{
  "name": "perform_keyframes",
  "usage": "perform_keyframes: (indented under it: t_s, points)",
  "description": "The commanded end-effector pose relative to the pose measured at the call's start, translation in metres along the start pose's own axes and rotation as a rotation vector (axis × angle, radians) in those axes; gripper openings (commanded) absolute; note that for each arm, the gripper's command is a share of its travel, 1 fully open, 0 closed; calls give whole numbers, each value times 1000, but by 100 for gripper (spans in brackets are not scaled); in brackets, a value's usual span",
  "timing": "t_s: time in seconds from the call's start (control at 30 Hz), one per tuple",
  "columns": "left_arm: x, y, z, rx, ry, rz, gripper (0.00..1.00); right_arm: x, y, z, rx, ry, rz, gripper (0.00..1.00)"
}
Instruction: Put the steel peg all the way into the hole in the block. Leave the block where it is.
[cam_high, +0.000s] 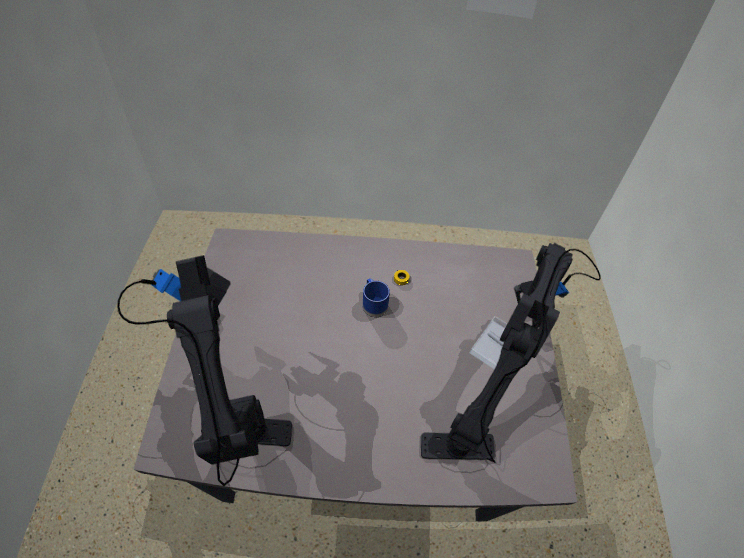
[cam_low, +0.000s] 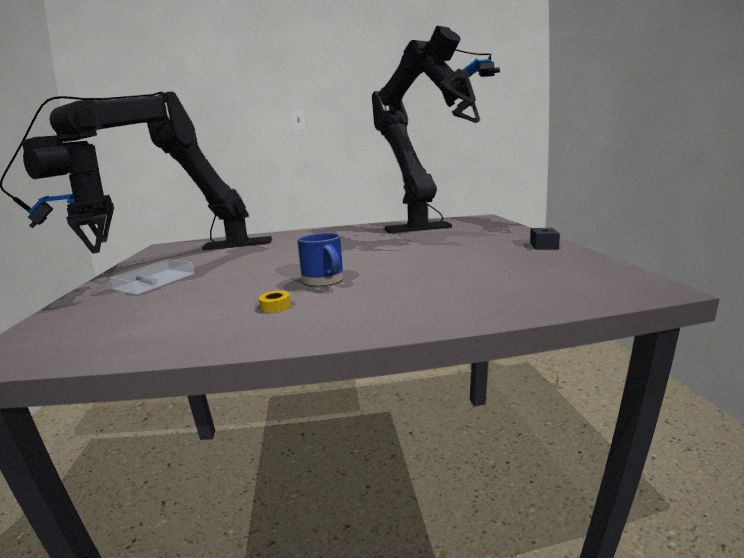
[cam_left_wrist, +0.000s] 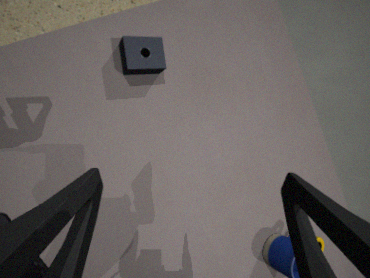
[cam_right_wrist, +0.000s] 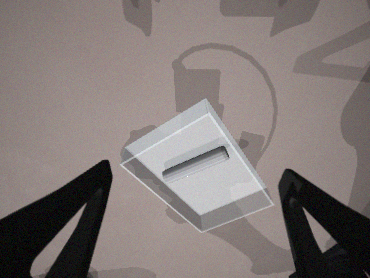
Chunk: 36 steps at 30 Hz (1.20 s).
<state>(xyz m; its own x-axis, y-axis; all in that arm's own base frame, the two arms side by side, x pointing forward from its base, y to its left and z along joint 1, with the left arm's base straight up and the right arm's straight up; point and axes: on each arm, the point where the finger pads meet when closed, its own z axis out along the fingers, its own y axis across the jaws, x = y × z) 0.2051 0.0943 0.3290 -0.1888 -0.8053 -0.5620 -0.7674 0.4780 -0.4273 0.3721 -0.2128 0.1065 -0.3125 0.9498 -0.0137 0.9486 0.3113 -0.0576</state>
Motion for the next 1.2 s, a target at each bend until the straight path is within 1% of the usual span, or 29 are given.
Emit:
perform_keyframes:
  t_s: [0.0, 0.53, 0.6, 0.63, 0.7, 0.73, 0.83, 0.97, 1.0, 1.03, 1.1, 1.13, 1.17]
  points:
    - [-3, -2, -3, 10, -12, -1, 100, -1, 1, -6, -13, -15, 2, 100]
    - [-3, -2, -3, 10, -12, -1, 100, -1, 1, -6, -13, -15, 2, 100]
    - [1, -10, 10, 27, 7, 39, 100, 4, 9, -15, -50, -48, -44, 100]
    - [-1, -17, 14, 50, -1, 68, 100, 6, 17, -22, -87, -82, -80, 100]
    - [-5, -41, 25, 129, -35, 154, 100, 15, 39, -47, -193, -194, -194, 100]
    - [-7, -53, 30, 172, -57, 201, 100, 20, 52, -49, -230, -236, -258, 100]
    - [-10, -72, 36, 236, -91, 271, 100, 30, 67, -72, -300, -318, -337, 100]
    - [-12, -100, 40, 333, -155, 373, 100, 51, 86, -113, -434, -479, -476, 100]
    - [-13, -107, 39, 363, -178, 400, 100, 57, 89, -124, -469, -522, -511, 100]
    - [-12, -115, 43, 383, -189, 430, 100, 64, 94, -139, -502, -565, -542, 100]
    - [-12, -115, 43, 383, -189, 430, 100, 64, 94, -139, -502, -565, -542, 100]
    - [-13, -121, 47, 398, -209, 454, 100, 69, 90, -156, -560, -646, -577, 100]
    - [-10, -135, 47, 445, -237, 504, 100, 84, 97, -184, -618, -717, -628, 100]
